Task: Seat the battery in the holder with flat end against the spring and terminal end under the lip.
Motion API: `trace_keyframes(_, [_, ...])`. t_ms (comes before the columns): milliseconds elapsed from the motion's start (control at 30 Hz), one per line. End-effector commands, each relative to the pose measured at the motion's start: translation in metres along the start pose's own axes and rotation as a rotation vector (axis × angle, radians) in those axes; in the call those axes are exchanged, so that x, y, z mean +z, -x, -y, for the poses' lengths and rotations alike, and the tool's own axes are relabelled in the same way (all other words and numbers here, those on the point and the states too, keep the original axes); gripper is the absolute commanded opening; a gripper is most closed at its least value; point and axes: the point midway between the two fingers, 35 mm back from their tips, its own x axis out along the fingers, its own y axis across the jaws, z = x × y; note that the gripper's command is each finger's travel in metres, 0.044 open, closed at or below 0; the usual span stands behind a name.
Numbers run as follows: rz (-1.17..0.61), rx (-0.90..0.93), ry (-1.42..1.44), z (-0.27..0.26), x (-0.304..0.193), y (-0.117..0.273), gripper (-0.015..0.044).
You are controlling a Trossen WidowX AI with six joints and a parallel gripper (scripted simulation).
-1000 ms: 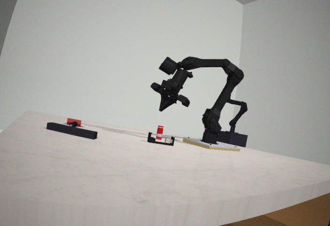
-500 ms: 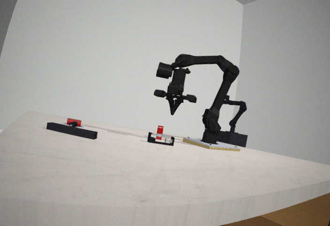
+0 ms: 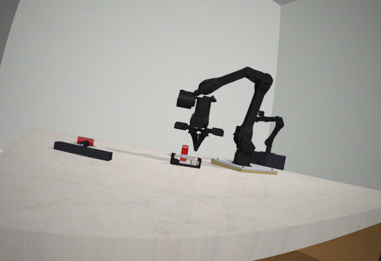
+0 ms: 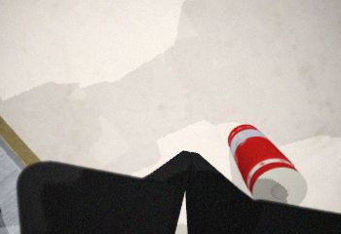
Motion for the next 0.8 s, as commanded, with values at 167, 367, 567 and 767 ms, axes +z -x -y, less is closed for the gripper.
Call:
trace_keyframes(167, [0.003, 0.004, -0.003, 0.006, 0.001, -0.007, 0.0])
trace_keyframes(367, [0.003, 0.003, -0.003, 0.015, 0.001, -0.006, 0.0])
trace_keyframes(567, [0.003, 0.002, -0.003, 0.025, 0.002, -0.005, 0.0])
trace_keyframes(767, [0.003, 0.001, -0.003, 0.035, 0.002, -0.005, 0.0])
